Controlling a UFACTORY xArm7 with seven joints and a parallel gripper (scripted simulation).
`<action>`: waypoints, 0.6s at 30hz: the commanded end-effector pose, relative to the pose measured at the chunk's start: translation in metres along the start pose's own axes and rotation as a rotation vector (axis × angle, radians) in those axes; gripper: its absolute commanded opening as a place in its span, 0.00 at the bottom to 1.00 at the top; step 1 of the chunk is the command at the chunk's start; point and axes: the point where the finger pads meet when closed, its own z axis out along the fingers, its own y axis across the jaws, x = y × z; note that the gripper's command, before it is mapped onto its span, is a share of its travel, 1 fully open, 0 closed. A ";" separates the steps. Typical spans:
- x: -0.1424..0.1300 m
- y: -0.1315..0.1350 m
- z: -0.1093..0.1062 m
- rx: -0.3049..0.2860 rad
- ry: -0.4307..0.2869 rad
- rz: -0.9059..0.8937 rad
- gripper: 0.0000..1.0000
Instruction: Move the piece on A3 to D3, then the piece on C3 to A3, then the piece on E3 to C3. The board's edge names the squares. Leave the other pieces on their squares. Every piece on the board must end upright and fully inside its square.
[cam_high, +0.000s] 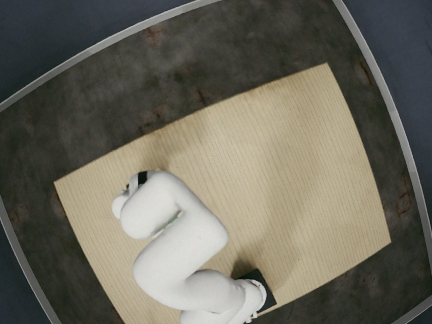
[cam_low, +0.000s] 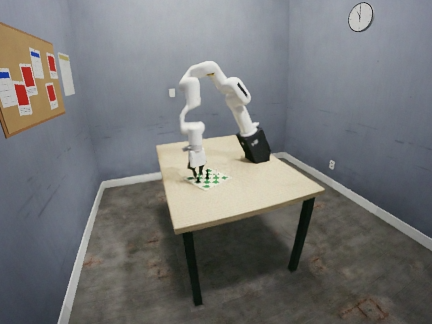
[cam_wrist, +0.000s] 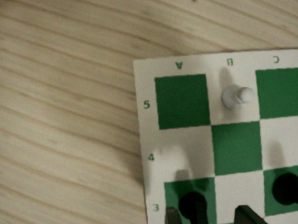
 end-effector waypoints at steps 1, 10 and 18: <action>0.000 -0.001 -0.001 0.003 -0.001 0.000 0.39; 0.000 -0.001 -0.001 0.003 -0.001 0.000 0.39; 0.000 -0.001 0.004 0.003 -0.001 0.000 0.39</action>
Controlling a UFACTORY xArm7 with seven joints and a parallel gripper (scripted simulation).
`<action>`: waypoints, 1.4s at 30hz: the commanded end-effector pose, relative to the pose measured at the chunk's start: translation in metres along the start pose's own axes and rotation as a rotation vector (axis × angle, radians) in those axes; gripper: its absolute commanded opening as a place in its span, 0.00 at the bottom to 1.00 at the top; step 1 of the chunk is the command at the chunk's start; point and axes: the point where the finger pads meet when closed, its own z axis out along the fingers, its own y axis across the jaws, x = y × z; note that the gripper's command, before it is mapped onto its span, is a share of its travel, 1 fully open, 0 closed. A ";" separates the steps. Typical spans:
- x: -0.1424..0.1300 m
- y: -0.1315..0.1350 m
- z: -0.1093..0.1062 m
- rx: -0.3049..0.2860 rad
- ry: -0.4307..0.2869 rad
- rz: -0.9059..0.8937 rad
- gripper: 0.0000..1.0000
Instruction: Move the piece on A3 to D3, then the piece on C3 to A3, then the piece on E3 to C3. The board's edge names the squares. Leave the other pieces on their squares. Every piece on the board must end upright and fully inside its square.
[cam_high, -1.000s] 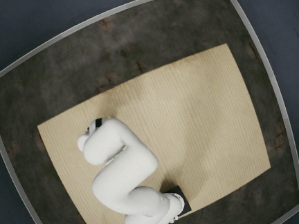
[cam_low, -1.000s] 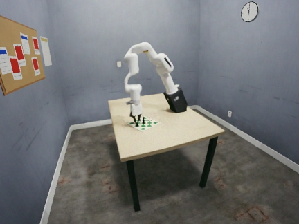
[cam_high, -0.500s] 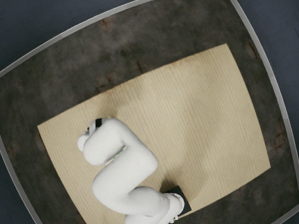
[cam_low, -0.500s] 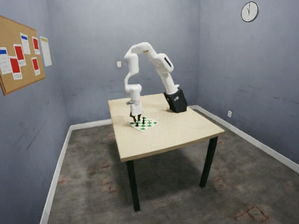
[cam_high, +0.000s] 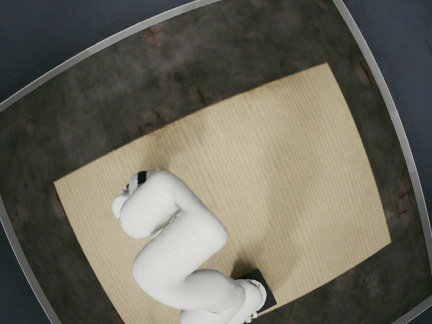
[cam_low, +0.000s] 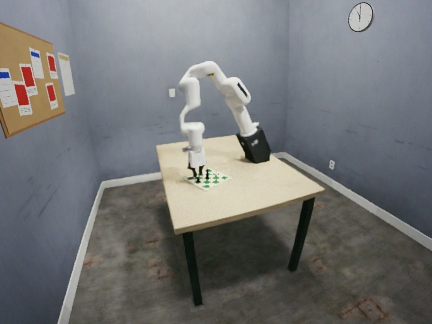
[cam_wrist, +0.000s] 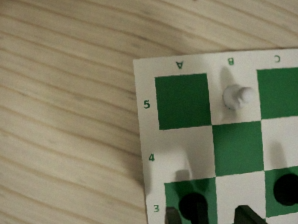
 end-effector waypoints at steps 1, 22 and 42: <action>0.000 -0.001 0.004 0.003 -0.001 0.000 0.39; 0.000 -0.001 0.031 0.003 -0.001 0.000 0.39; 0.000 -0.001 0.031 0.003 -0.001 0.000 0.39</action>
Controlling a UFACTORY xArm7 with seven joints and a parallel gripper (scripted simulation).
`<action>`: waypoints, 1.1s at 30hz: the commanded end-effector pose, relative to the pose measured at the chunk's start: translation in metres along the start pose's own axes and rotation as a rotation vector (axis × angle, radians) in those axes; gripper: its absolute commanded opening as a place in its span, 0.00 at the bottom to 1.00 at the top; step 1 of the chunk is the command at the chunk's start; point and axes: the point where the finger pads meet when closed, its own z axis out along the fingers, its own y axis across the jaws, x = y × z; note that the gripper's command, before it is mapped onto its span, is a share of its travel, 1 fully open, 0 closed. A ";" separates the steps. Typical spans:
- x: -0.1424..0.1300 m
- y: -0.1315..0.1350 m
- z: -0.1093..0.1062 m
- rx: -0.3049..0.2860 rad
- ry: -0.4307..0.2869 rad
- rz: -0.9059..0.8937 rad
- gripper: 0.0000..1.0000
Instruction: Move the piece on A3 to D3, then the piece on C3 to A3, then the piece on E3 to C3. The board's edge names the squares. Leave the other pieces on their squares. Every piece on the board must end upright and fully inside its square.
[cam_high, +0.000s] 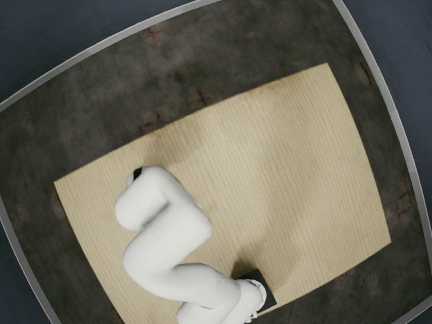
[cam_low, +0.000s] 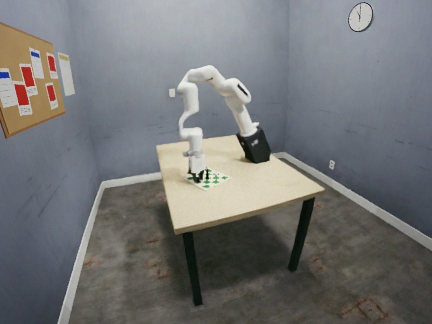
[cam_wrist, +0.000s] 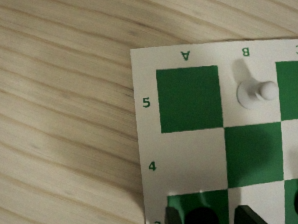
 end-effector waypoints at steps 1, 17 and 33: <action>0.000 -0.001 -0.001 0.003 -0.001 0.000 0.39; 0.000 -0.001 -0.001 0.003 -0.001 0.000 0.00; 0.000 -0.001 -0.001 0.003 -0.001 0.000 0.00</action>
